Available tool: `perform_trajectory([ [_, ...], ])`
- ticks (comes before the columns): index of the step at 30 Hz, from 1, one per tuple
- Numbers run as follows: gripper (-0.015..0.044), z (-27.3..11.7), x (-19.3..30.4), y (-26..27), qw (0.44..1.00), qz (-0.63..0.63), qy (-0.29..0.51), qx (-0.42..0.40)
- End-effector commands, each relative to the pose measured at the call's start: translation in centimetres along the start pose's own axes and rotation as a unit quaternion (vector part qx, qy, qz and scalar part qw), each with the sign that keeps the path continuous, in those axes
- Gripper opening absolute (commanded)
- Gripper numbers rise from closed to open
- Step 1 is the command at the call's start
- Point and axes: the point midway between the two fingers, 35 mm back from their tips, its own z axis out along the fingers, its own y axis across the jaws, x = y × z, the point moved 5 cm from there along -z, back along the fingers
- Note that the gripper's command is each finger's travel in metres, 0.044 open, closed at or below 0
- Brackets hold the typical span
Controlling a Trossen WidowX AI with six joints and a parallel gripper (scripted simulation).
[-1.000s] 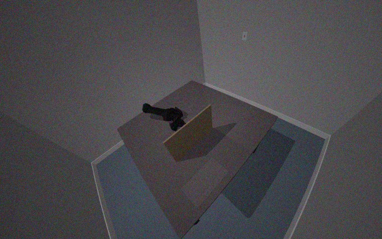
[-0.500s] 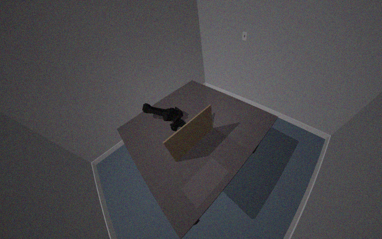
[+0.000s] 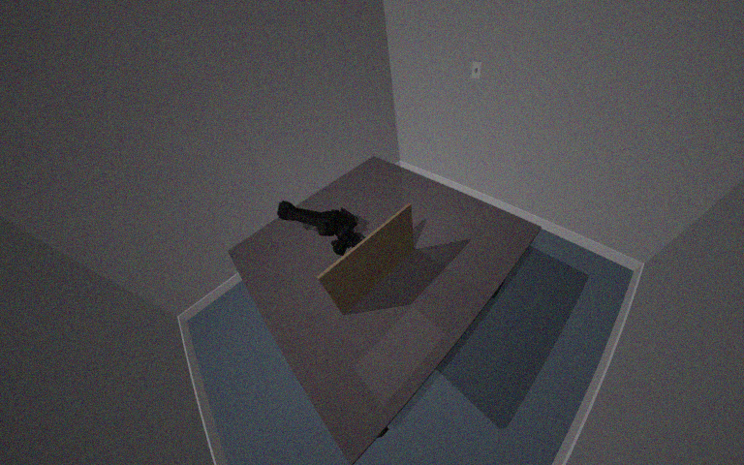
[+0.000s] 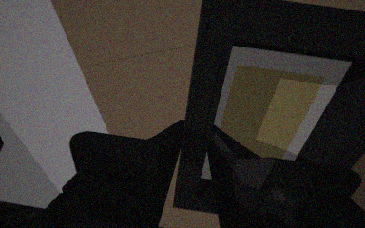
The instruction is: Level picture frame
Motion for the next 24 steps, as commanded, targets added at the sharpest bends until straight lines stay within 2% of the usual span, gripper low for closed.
perform_trajectory([
  [1,0.0000,0.00,-0.01,0.02,1.000,-0.001,0.000,0.000],
  [24,0.0000,-0.01,0.03,0.06,0.998,-0.060,-0.001,0.000],
])
